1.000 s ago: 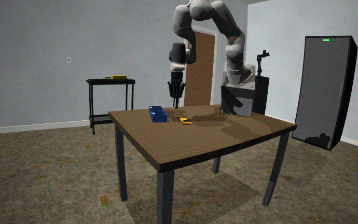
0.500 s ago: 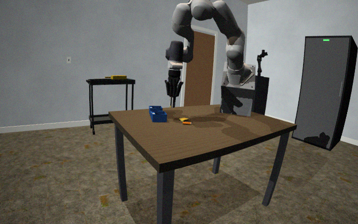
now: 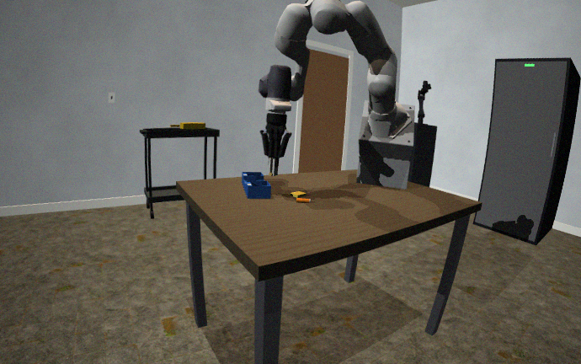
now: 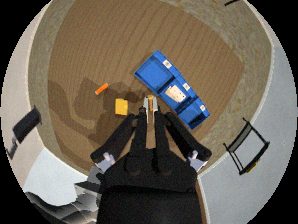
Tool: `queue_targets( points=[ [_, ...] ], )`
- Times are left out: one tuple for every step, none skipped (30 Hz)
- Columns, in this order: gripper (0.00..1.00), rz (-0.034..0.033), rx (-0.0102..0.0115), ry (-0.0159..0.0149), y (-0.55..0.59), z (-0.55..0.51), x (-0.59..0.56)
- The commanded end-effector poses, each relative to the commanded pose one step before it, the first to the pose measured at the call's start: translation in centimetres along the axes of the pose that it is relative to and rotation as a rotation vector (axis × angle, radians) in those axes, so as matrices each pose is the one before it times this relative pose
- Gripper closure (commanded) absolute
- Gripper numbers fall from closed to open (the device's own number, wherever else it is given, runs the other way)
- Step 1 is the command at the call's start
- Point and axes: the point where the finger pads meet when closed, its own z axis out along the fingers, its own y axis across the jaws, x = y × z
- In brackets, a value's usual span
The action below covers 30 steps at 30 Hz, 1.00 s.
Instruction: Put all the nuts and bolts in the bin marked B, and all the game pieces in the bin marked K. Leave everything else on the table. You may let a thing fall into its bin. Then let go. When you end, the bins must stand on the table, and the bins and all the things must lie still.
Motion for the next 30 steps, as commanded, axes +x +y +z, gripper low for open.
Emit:
queue_targets(
  points=[
    [0.94, -0.15674, 0.00914, -0.00294, 0.242, 0.006, 1.832],
    [0.94, -0.03005, -0.00121, 0.00041, 0.261, 0.0, 0.54],
    [0.94, -0.03062, -0.00124, 0.00044, 0.277, 0.001, 0.532],
    [0.94, -0.03074, -0.00125, 0.00047, 0.294, 0.001, 0.523],
    [0.94, -0.03067, -0.00126, 0.0005, 0.309, 0.002, 0.514],
    [0.94, -0.03054, -0.00127, 0.0005, 0.325, 0.003, 0.504],
    [0.94, -0.03047, -0.00133, 0.00049, 0.34, 0.003, 0.494],
    [0.94, -0.03043, -0.00143, 0.00048, 0.355, 0.004, 0.484],
    [0.94, -0.03037, -0.00153, 0.00049, 0.123, 0.002, 0.158],
    [0.94, -0.02952, -0.0015, 0.00043, 0.0, 0.0, 0.0],
    [0.94, 0.0, 0.0, 0.0, 0.0, 0.0, 0.0],
    [0.94, 0.0, 0.0, 0.0, 0.0, 0.0, 0.0],
    [0.94, -0.06497, 0.00046, -0.00054, 0.0, 0.0, 0.0],
    [0.94, -0.02056, 0.0003, -0.0008, 0.0, 0.0, 0.0],
    [0.94, -0.02026, 0.00143, -0.00093, -0.036, 0.0, -0.005],
    [0.94, -0.01967, 0.00189, -0.00081, -0.034, 0.0, -0.004],
    [0.94, -0.01933, 0.00192, -0.00065, -0.03, 0.0, -0.004],
    [0.94, -0.01903, 0.0018, -0.00047, -0.025, 0.0, -0.003],
    [0.94, -0.01875, 0.0016, -0.00028, -0.02, 0.0, -0.003],
    [0.94, -0.01845, 0.00136, -0.00008, -0.016, 0.0, -0.002],
    [0.94, -0.01813, 0.00109, 0.00013, -0.012, 0.0, -0.002],
    [0.94, -0.01778, 0.0008, 0.00035, -0.008, 0.0, -0.001],
    [0.94, -0.01741, 0.0005, 0.00058, -0.005, 0.0, -0.001],
    [0.94, -0.01701, 0.00018, 0.0008, -0.002, 0.0, 0.0],
    [0.94, -0.01659, -0.00016, 0.00102, 0.0, 0.0, 0.0],
    [0.94, -0.01353, -0.00043, 0.00101, 0.003, 0.0, 0.0],
    [0.94, 0.0, 0.0, 0.0, 0.005, 0.0, 0.0],
    [0.94, 0.0, 0.0, 0.0, 0.0, 0.0, 0.0],
    [0.94, 0.0, 0.0, 0.0, 0.0, 0.0, 0.0],
    [0.94, 0.0, 0.0, 0.0, 0.013, 0.0, 0.001]
  ],
)
